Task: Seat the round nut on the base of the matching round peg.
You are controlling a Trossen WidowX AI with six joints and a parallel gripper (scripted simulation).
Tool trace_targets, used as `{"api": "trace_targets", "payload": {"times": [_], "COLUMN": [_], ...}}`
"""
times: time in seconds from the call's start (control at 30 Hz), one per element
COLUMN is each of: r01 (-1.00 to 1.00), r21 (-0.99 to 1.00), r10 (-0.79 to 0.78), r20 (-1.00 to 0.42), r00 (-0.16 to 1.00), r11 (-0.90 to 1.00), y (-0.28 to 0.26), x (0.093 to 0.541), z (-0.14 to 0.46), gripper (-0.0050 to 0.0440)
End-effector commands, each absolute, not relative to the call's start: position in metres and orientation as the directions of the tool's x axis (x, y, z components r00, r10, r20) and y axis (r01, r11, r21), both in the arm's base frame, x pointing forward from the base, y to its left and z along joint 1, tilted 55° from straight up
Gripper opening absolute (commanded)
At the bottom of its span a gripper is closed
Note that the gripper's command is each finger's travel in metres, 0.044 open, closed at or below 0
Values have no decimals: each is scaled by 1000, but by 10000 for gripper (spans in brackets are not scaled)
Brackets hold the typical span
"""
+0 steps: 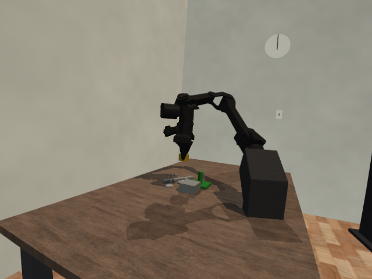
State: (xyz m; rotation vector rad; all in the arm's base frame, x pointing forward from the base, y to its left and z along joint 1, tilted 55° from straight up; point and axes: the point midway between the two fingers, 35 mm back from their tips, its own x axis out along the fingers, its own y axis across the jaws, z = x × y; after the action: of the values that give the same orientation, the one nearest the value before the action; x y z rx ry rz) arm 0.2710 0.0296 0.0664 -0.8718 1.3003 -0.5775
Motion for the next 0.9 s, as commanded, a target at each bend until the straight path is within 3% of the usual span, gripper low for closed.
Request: {"api": "trace_targets", "payload": {"times": [0.0,0.87], "r01": [-39,201], "r21": [-811,-769], "r10": [-788,-793], "r20": [-577,-571], "r00": [214,212], "r11": [583,608], "y": [19,-28], "x": [262,214], "z": [77,95], "gripper": [-50,-50]}}
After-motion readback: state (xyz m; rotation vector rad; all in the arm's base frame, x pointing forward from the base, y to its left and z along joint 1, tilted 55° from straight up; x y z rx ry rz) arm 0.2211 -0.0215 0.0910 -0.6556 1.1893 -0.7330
